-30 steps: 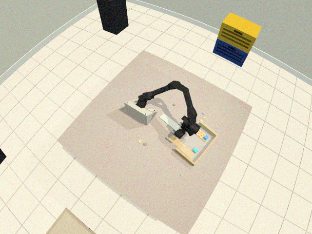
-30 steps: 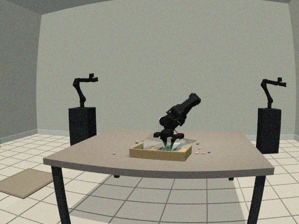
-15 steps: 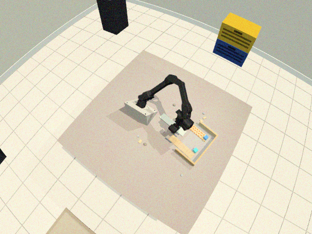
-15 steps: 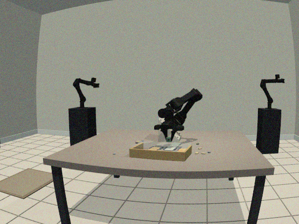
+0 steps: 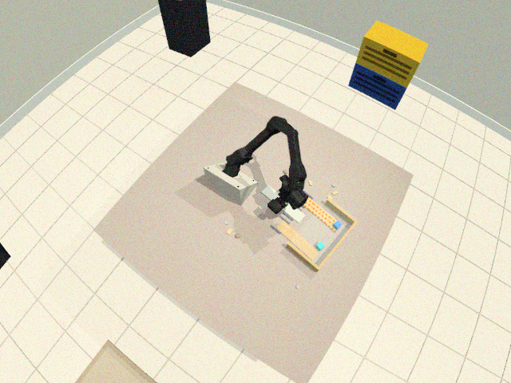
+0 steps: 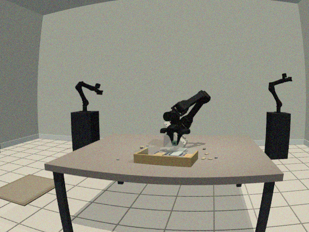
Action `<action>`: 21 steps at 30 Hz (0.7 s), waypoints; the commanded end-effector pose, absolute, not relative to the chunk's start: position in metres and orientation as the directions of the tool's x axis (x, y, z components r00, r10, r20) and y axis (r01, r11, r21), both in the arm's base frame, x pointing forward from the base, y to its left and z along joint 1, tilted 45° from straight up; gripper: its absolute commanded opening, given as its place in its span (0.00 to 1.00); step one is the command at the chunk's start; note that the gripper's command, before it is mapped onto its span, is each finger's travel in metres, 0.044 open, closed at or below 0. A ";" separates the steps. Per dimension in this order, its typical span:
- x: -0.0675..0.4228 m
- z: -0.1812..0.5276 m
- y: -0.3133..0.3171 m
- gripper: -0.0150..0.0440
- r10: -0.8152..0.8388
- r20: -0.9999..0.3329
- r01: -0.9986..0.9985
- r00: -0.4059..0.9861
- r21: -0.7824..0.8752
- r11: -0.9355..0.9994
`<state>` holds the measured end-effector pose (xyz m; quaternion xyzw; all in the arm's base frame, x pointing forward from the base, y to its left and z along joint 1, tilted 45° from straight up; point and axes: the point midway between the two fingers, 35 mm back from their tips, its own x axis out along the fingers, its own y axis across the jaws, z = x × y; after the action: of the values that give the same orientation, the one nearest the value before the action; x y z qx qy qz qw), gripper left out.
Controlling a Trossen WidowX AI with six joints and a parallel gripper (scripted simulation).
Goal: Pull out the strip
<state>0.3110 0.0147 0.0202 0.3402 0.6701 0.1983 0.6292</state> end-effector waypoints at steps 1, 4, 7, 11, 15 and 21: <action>0.302 0.019 0.014 0.25 0.703 -0.711 0.201 0.023 0.692 0.693; 0.303 0.025 0.008 0.25 0.703 -0.711 0.201 0.023 0.692 0.694; 0.302 0.038 -0.006 0.25 0.702 -0.712 0.201 0.023 0.691 0.694; 0.302 0.044 -0.012 0.25 0.702 -0.712 0.201 0.023 0.691 0.694; 0.302 0.044 -0.012 0.25 0.702 -0.712 0.201 0.023 0.691 0.694; 0.302 0.044 -0.012 0.25 0.702 -0.712 0.201 0.023 0.691 0.694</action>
<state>0.3013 -0.0108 0.0439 0.3406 0.6704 0.1972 0.6290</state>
